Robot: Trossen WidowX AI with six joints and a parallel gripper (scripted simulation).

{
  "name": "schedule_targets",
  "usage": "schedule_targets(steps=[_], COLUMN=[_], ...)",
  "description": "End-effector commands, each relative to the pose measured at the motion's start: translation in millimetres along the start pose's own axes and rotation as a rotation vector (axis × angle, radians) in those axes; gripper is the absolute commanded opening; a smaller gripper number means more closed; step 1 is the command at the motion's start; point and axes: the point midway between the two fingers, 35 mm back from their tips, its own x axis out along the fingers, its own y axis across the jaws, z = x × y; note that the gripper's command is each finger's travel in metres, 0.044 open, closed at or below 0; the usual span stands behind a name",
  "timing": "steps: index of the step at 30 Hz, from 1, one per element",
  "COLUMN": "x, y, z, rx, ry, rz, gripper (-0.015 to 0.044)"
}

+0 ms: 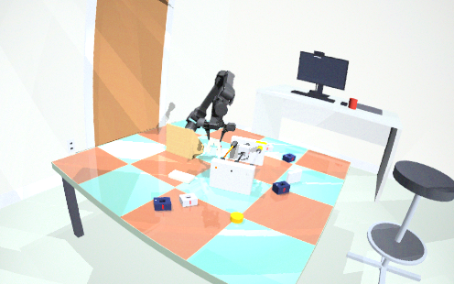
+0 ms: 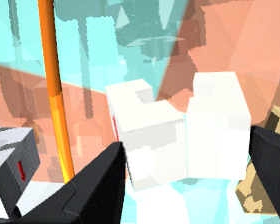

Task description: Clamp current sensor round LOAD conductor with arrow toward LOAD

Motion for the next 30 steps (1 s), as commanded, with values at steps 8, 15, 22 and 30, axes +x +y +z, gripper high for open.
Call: schedule_targets(steps=[8, 15, 22, 30], x=[-43, -45, -46, -43], y=[0, 28, 69, 117], z=[-3, 15, 36, 55], rx=[-0.005, 0.025, 0.059, 0.091], ry=[-0.005, -0.031, -0.051, -0.052], rz=[0.003, 0.046, 0.11, 0.185], gripper=[0.0, 0.0, 0.0, 0.0])
